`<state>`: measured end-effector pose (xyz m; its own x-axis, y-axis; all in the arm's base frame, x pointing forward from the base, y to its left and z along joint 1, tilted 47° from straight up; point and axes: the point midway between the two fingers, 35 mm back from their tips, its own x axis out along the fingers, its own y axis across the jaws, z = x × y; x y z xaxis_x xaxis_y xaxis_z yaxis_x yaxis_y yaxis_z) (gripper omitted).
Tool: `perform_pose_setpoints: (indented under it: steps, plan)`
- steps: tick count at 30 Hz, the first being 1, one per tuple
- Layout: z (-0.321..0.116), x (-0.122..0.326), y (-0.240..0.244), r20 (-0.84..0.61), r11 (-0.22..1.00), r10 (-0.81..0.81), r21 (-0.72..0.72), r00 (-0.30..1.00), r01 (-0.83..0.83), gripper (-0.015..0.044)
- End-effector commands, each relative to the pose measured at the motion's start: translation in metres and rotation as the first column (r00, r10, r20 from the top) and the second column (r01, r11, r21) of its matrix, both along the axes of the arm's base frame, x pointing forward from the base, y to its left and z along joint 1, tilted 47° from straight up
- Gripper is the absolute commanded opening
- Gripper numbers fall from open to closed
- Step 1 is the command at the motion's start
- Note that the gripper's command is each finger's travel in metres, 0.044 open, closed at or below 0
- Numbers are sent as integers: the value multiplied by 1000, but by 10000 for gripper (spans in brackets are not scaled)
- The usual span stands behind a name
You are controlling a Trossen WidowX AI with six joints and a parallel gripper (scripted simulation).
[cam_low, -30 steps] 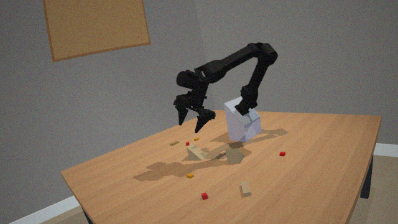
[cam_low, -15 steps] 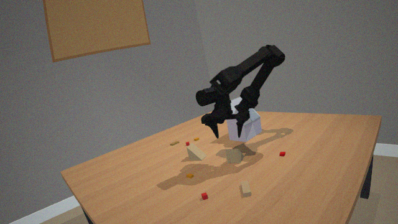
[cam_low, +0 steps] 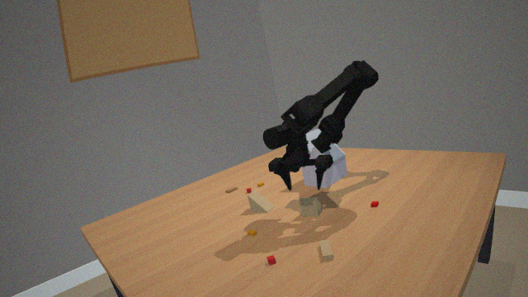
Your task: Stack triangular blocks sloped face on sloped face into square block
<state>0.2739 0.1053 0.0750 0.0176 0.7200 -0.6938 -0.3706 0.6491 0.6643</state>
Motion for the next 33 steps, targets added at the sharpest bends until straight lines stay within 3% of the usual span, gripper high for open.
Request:
perform_pose_setpoints:
  steps: [1,33]
  plan:
    - [-5,-1,5,-7,1000,0,-1,1000,0,440]
    - [-37,-3,47,-6,1000,-1,3,1000,1,440]
